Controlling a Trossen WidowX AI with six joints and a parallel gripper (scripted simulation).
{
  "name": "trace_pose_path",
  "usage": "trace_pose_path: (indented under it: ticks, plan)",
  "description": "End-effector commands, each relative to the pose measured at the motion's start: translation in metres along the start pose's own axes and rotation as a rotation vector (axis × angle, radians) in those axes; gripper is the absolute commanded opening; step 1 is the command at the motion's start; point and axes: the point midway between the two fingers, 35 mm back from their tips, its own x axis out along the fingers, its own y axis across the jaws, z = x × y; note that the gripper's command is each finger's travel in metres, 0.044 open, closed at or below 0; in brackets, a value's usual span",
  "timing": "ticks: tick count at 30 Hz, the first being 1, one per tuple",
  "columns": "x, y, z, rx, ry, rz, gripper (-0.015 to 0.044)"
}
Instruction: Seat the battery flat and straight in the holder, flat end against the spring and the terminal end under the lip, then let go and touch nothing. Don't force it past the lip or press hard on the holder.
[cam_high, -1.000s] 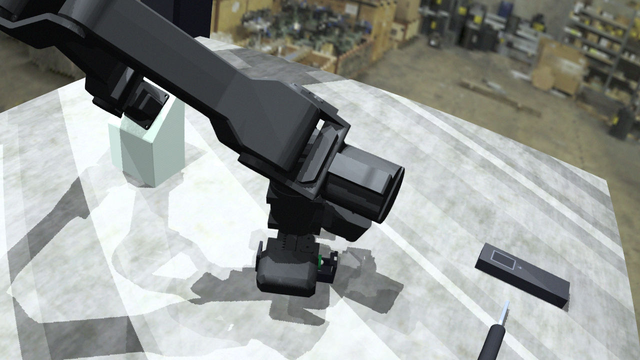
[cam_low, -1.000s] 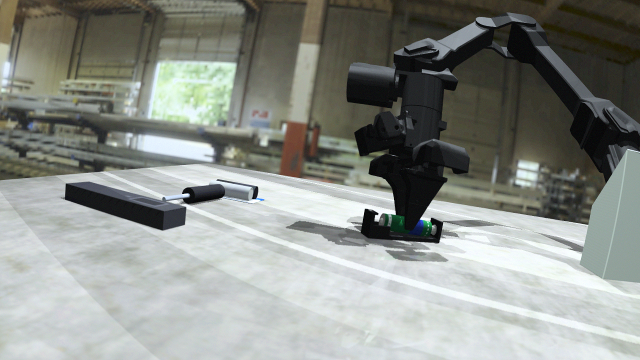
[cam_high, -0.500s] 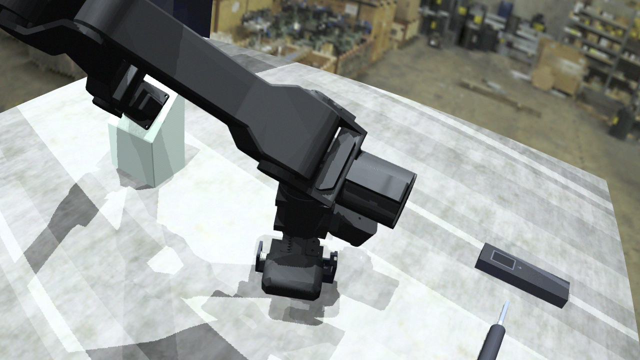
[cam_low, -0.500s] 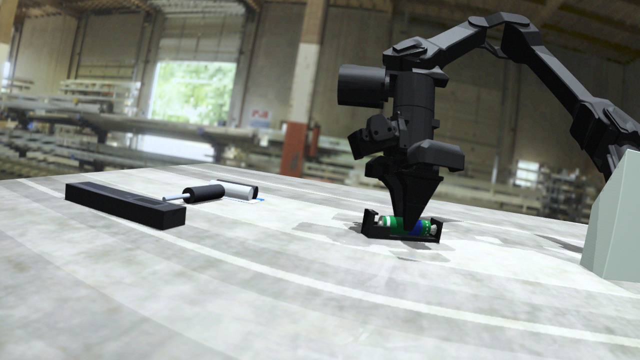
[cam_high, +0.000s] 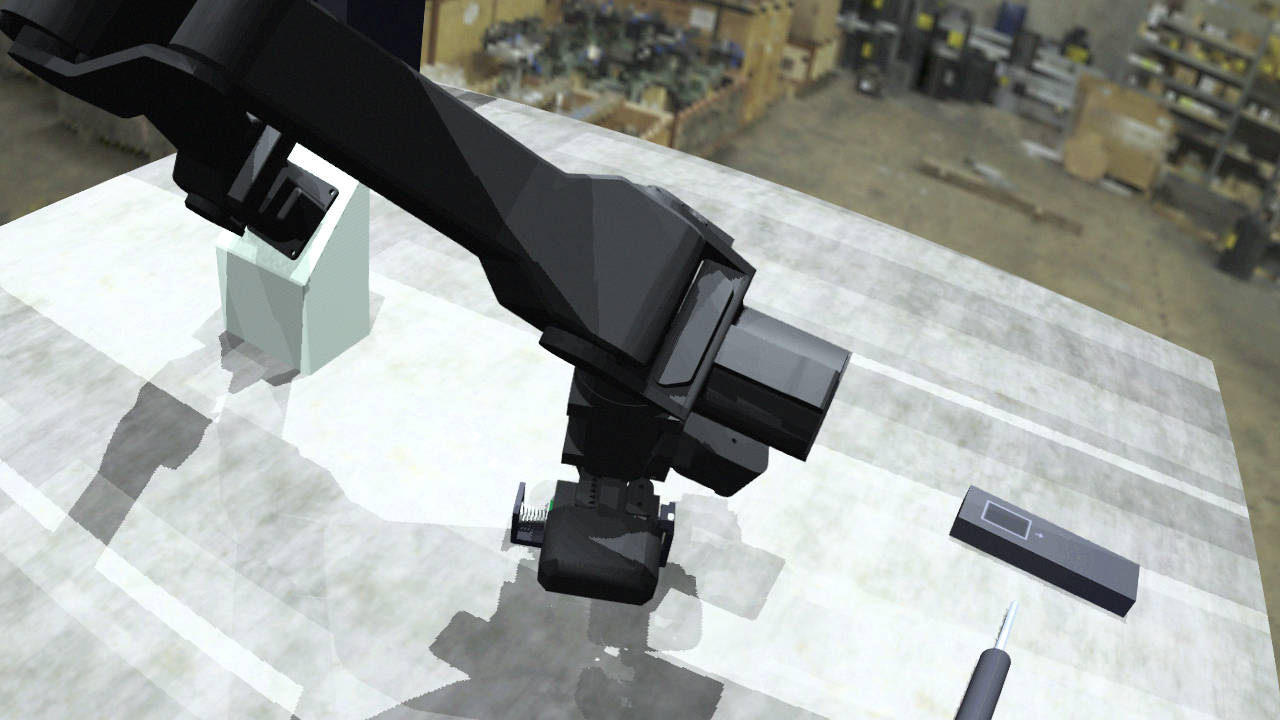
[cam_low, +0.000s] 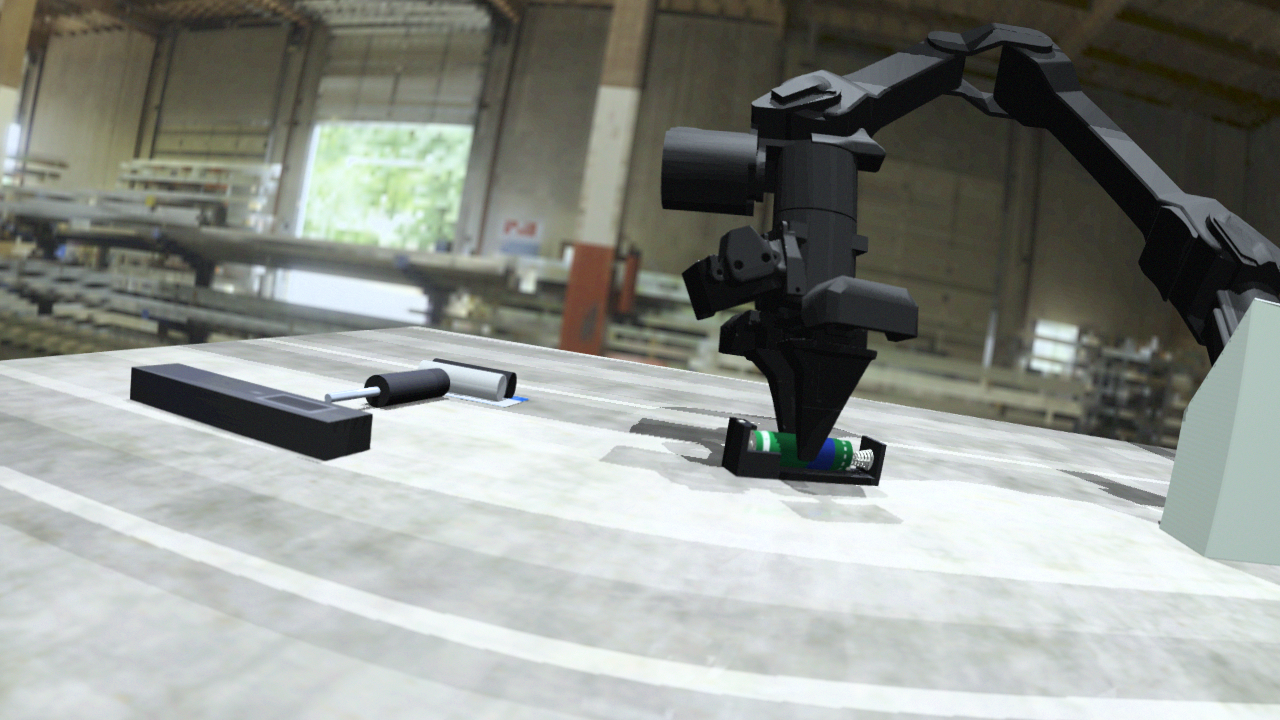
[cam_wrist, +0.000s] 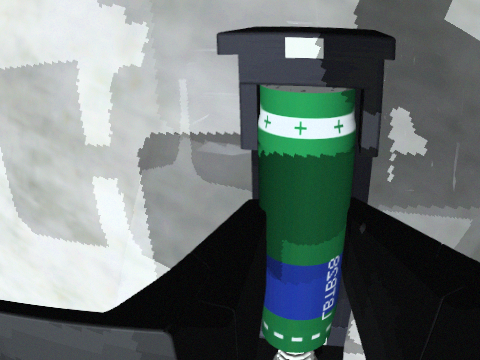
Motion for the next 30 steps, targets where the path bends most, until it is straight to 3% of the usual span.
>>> trace_pose_path:
  ticks: [1,19,23,30]
  plan:
    - [0.0010,-0.0006,0.0024,0.002,0.010,-0.004,0.0063]
    - [0.0010,-0.0008,0.0058,0.002,0.017,0.004,0.0063]
    - [0.0010,-0.0008,0.0058,0.002,0.017,0.004,0.0165]
    - [-0.0081,0.0011,0.0058,-0.001,0.016,0.005,0.0165]
